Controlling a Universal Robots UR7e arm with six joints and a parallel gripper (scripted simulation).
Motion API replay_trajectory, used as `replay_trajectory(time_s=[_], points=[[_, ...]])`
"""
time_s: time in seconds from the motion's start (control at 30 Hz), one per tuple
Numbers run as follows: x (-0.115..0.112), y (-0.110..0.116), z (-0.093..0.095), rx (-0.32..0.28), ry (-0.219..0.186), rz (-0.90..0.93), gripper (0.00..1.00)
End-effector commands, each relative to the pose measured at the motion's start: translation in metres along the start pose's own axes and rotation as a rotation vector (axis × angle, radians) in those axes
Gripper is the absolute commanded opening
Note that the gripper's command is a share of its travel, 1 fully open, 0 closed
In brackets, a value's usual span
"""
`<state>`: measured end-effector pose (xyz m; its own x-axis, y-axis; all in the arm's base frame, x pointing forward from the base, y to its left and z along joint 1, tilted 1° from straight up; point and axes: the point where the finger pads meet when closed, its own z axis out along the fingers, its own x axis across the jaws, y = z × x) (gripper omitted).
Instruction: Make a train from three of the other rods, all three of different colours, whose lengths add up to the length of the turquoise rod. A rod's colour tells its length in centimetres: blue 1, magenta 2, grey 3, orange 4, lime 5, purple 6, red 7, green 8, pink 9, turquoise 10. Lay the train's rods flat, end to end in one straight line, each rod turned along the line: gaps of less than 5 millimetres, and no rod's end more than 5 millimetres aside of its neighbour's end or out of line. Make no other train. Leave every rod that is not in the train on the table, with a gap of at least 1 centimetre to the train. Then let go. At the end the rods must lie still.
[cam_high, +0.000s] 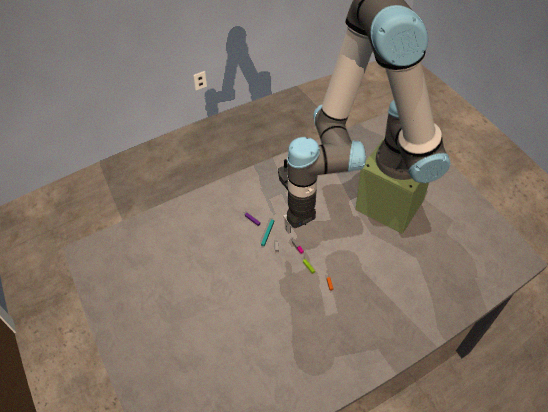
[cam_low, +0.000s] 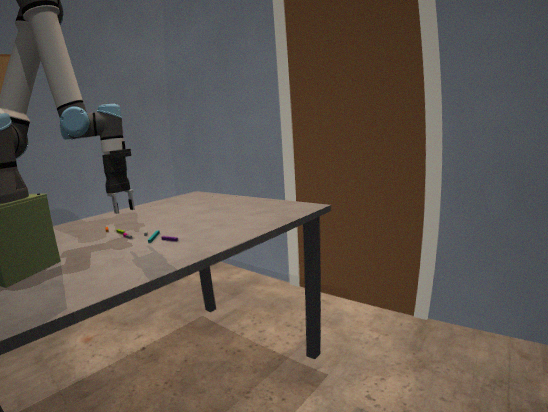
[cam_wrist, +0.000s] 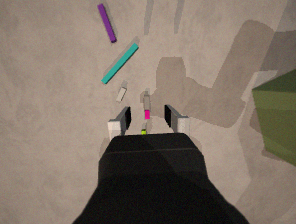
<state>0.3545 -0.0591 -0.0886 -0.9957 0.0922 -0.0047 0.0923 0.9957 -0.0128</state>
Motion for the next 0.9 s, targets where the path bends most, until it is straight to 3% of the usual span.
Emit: replay_trajectory(time_s=[0.0,0.2,0.27,0.4,0.53,0.57,0.87], points=[[-0.001,0.003,0.001,0.000,-0.001,-0.001,1.00],[-0.008,0.050,0.011,0.000,-0.001,-0.014,1.00],[-0.008,0.050,0.011,0.000,-0.001,-0.014,1.00],[-0.009,0.083,0.019,0.000,-0.001,-0.024,1.00],[-0.009,0.091,0.021,0.000,-0.001,-0.026,1.00],[-0.009,0.091,0.021,0.000,-0.001,-0.026,0.54],[-0.009,0.091,0.021,0.000,-0.001,-0.026,0.54]])
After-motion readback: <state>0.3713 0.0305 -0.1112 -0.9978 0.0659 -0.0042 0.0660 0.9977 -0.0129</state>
